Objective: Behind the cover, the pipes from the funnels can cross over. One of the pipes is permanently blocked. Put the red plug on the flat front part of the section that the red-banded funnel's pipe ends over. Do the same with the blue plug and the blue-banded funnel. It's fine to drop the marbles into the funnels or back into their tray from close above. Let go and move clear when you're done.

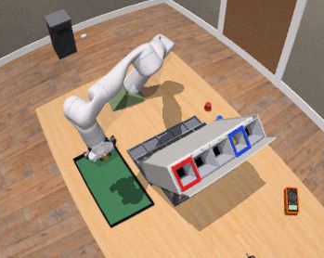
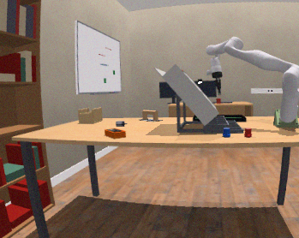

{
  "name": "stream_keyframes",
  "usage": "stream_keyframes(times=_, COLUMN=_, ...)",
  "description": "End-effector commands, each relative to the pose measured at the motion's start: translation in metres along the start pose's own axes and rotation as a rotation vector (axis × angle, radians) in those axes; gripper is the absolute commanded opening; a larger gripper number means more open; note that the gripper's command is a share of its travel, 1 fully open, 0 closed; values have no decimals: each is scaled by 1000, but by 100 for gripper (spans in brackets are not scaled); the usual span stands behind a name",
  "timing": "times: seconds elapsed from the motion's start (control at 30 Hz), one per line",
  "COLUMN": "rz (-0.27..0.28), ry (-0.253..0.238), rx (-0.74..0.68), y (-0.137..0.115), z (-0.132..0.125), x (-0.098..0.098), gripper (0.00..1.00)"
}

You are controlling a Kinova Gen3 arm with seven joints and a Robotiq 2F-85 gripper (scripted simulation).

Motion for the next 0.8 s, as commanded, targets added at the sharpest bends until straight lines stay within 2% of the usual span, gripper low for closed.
stream_keyframes(times=0.0, rz=106, ry=129, rx=14, y=3, z=-4, x=-1, gripper=0)
stream_keyframes(times=0.43, rz=106, ry=129, rx=14, y=3, z=-4, x=-1, gripper=0)
stream_keyframes(times=0.47, rz=103, ry=126, rx=12, y=-1, z=-70, x=15, gripper=0)
stream_keyframes(times=0.6, rz=103, ry=126, rx=12, y=-3, z=-87, x=20, gripper=0)
stream_keyframes(times=0.77, rz=103, ry=126, rx=12, y=-7, z=-148, x=35, gripper=0)
Point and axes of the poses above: the point where the finger pads meet when closed, its own x axis back along the fingers, its own z axis across the jaws, y = z × x, the point moved 10 cm from there along x, back along the fingers, and after that the axes turned 5 degrees about -x, right-handed, at the moved point
